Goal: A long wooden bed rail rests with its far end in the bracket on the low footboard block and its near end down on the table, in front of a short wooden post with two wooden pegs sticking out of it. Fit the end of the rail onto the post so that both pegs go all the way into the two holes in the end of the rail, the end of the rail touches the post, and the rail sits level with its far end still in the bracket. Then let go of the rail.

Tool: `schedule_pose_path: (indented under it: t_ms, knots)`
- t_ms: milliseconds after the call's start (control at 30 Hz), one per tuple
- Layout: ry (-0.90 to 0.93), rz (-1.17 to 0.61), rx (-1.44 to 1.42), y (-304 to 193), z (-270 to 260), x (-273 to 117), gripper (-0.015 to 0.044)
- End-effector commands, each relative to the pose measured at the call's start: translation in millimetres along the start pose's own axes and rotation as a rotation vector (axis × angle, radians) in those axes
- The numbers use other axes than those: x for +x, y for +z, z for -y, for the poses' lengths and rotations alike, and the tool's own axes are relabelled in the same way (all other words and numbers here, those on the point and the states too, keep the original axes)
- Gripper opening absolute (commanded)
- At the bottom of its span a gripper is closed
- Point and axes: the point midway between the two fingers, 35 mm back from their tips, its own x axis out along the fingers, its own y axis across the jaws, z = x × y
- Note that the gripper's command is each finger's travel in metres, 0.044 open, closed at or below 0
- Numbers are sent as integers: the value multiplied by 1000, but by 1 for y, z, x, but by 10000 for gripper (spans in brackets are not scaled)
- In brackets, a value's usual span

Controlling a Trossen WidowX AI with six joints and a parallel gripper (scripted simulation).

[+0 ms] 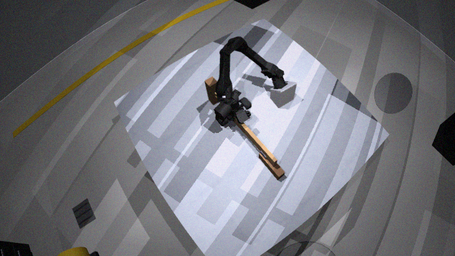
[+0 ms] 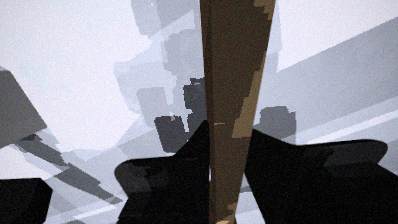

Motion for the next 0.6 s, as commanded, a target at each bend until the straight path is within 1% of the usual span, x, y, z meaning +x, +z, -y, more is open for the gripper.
schedule_pose_path:
  t_ms: [0,567]
  knots:
    - [-12,16,3,3,3,-7,0]
    - [-12,17,3,3,3,-16,0]
